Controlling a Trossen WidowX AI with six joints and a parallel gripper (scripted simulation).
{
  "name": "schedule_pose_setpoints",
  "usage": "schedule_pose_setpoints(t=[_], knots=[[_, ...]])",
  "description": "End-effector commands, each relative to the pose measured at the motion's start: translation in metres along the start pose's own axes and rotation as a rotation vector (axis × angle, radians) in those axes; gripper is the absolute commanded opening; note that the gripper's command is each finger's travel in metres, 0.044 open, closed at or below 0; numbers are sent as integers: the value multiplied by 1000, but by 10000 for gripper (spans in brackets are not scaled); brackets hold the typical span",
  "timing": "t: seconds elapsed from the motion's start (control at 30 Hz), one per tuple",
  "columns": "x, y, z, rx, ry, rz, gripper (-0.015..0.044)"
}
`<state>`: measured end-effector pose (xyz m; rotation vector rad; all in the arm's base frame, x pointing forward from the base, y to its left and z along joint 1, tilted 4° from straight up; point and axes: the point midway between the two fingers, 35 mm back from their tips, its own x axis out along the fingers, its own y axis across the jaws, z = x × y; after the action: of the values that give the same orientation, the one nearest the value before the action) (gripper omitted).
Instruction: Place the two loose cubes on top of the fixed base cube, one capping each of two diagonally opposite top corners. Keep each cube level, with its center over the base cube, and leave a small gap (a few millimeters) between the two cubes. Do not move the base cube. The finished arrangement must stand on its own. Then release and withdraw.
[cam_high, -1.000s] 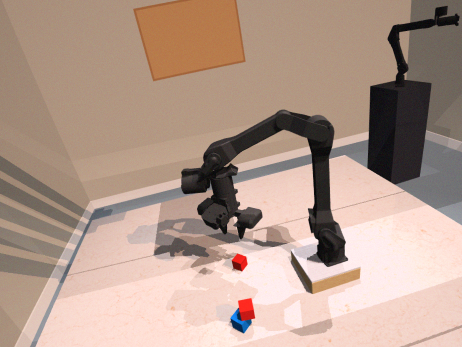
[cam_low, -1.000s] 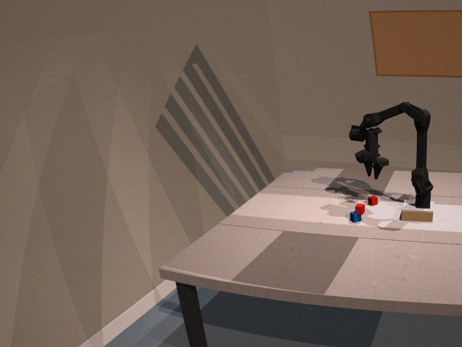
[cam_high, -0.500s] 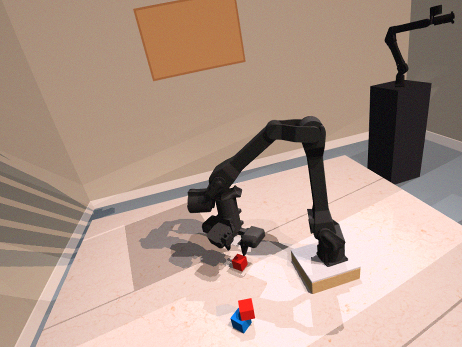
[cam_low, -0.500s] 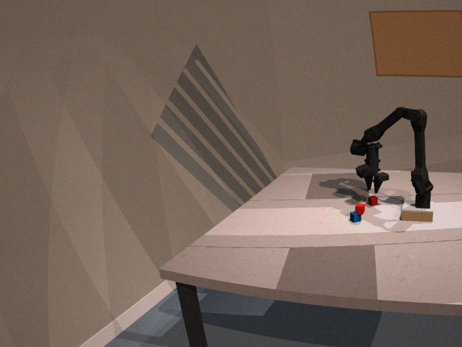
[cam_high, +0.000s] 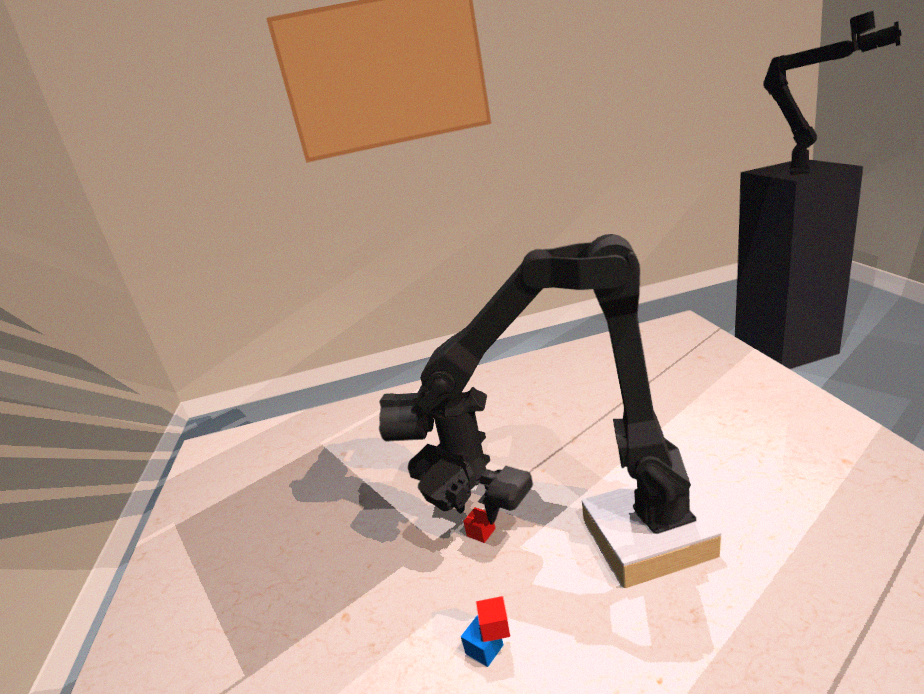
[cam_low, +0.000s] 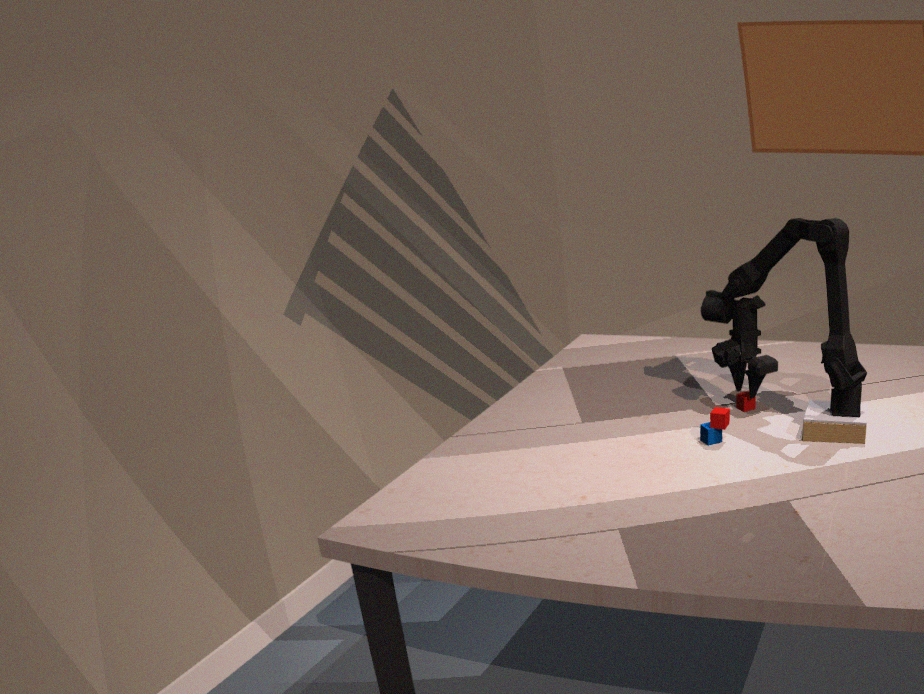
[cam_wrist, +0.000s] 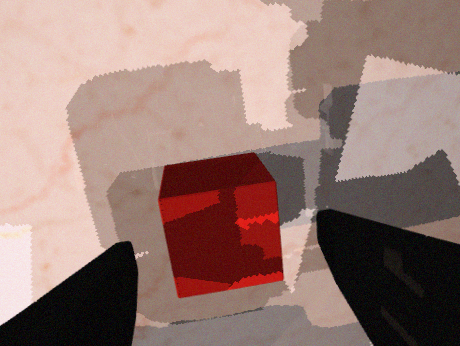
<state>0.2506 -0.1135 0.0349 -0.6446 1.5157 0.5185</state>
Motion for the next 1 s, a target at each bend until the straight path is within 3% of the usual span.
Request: schedule_pose_setpoints(t=[0.0, 0.27, 0.47, 0.97], knots=[[7, 0, -1, -4, 3, -1, 265], [17, 1, -1, -4, 3, -1, 265], [17, 1, -1, -4, 3, -1, 107], [-14, -4, 2, -4, 2, -1, 105]])
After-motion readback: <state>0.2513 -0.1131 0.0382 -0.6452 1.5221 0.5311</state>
